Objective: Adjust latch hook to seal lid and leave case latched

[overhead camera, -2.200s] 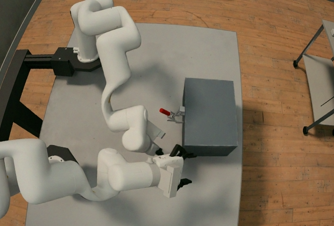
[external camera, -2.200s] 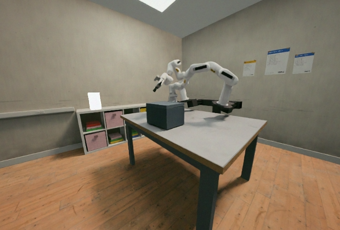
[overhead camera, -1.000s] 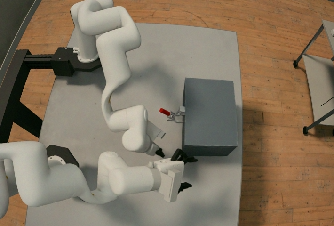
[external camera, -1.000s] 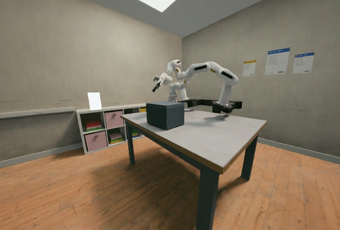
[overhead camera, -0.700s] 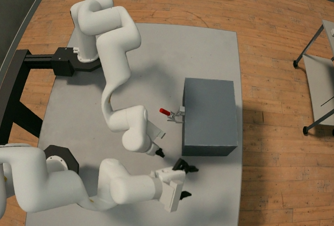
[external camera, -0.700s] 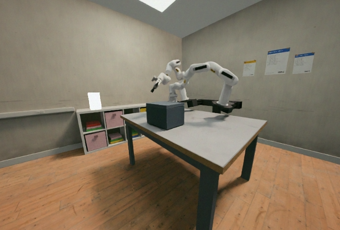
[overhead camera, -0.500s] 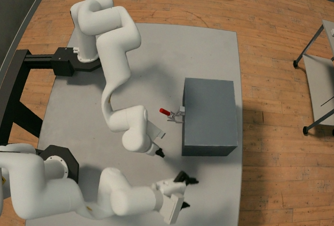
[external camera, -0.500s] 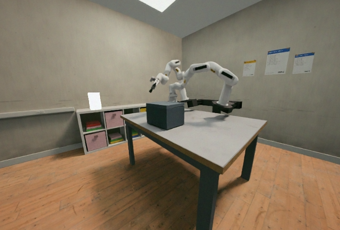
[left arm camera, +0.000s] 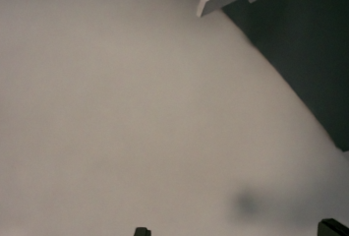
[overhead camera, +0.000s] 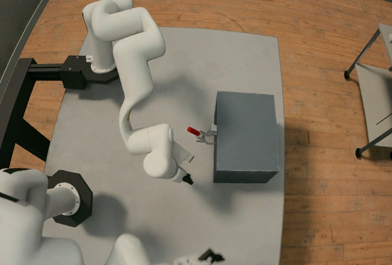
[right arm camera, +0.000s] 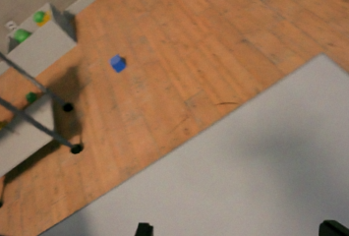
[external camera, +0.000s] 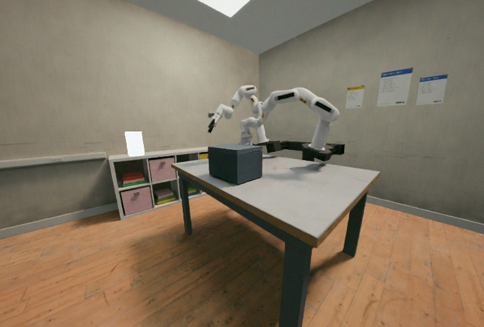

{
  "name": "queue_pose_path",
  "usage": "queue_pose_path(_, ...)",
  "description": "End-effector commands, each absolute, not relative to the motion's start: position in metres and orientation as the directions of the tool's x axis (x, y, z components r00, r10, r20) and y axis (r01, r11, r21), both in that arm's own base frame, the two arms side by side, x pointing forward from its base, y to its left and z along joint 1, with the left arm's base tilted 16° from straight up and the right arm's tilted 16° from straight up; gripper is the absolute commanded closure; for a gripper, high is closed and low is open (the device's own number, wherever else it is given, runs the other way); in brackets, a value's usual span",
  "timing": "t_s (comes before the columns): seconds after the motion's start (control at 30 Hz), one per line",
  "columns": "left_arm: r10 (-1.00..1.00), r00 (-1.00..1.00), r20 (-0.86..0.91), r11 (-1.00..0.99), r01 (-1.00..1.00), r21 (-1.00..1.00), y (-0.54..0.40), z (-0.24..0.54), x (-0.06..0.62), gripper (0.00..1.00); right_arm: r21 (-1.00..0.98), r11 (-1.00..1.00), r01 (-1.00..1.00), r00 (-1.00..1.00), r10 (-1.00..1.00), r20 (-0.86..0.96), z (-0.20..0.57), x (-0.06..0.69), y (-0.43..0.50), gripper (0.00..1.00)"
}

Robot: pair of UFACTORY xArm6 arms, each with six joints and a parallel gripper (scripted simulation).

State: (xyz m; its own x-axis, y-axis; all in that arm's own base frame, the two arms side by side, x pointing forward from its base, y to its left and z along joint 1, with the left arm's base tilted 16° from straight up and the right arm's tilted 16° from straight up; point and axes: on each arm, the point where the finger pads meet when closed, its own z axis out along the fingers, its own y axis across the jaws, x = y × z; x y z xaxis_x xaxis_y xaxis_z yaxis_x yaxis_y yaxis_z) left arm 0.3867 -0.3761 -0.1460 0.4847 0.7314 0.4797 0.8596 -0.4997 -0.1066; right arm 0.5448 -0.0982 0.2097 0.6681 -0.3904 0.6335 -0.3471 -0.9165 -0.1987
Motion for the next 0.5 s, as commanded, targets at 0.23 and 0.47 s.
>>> queue_pose_path(0.23, 0.733, 0.484, 0.478, -0.501, 0.86, -0.102, -0.378, -0.144, 0.388, 0.0, -0.17, -0.822, -0.544, 0.627, -0.533, 0.568, 0.242, 0.489, -0.23, 0.0)
queue_pose_path(0.47, 0.733, 0.484, 0.478, -0.501, 0.86, -0.102, -0.378, -0.144, 0.388, 0.0, -0.151, -0.735, -0.661, 0.577, -0.626, 0.524, 0.259, 0.436, -0.293, 0.0)
